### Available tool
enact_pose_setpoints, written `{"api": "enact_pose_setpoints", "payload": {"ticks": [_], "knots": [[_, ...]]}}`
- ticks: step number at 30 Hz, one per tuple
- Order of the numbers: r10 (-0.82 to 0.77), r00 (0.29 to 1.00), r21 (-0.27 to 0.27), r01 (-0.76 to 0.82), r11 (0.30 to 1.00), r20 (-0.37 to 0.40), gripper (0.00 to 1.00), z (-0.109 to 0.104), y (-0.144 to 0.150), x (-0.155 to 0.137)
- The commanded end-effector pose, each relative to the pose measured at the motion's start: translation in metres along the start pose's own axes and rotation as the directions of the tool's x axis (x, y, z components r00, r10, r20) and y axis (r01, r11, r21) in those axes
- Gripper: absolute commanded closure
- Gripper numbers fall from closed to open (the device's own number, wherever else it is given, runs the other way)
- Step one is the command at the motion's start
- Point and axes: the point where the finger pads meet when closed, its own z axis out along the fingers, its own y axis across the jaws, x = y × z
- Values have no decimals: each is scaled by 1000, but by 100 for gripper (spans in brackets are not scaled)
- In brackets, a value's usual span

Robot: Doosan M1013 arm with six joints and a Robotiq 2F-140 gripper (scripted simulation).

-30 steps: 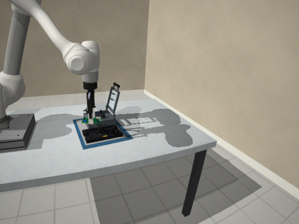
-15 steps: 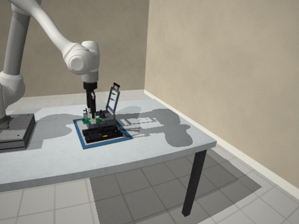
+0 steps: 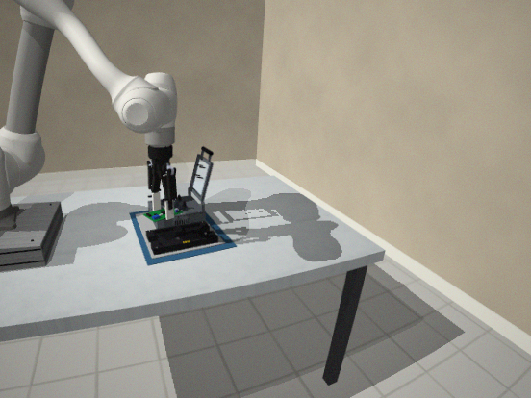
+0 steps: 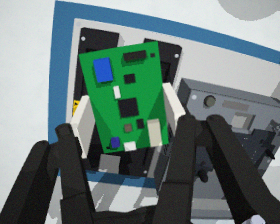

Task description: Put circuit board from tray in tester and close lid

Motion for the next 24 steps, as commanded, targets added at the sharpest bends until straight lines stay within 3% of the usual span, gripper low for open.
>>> {"api": "enact_pose_setpoints", "payload": {"ticks": [1, 10, 24], "knots": [[-118, 993, 2, 118, 993, 3, 54, -4, -2, -2], [-287, 958, 2, 287, 958, 3, 54, -4, -2, -2], [-552, 834, 3, 552, 834, 2, 54, -4, -2, -2]]}}
